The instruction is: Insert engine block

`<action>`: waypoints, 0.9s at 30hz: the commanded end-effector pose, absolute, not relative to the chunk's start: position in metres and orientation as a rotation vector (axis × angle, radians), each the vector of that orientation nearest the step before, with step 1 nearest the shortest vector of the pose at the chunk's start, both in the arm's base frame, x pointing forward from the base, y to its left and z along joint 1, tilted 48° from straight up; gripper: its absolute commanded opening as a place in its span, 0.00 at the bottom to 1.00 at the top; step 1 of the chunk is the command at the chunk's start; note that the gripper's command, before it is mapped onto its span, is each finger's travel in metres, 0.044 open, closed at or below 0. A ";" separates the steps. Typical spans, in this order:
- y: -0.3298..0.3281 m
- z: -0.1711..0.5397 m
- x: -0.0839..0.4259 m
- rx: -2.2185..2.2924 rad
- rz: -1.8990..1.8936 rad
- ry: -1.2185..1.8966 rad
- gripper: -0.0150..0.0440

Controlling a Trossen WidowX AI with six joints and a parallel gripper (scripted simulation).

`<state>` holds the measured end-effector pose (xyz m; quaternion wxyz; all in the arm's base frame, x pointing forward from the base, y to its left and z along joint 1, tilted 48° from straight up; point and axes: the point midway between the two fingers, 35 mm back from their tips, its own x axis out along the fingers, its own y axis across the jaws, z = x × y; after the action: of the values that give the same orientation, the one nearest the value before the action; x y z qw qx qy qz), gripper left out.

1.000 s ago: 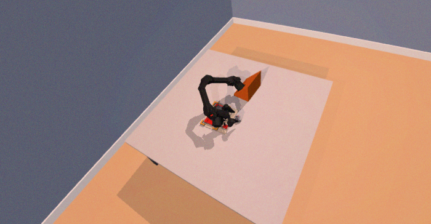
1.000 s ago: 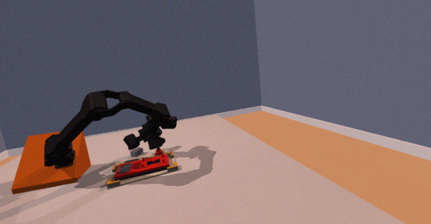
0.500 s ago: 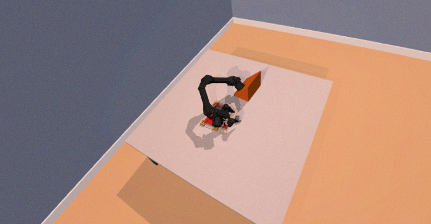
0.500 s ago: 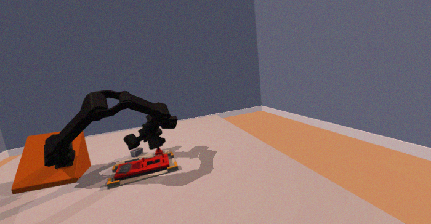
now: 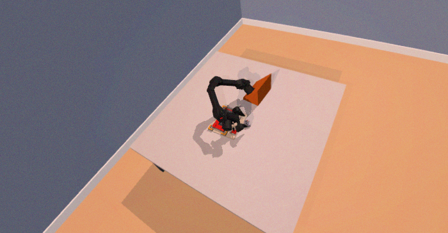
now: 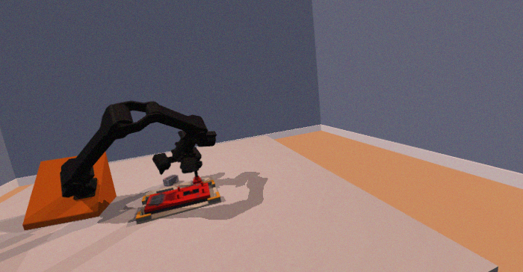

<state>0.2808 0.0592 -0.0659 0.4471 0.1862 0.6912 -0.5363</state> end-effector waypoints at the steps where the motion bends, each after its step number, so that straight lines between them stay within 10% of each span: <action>1: 0.061 -0.066 0.276 0.483 -1.442 1.578 1.00; 27: 0.086 -0.054 0.267 0.835 -1.763 0.658 1.00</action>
<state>0.2696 0.0848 -0.0551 0.5117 0.3231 0.3273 -0.7257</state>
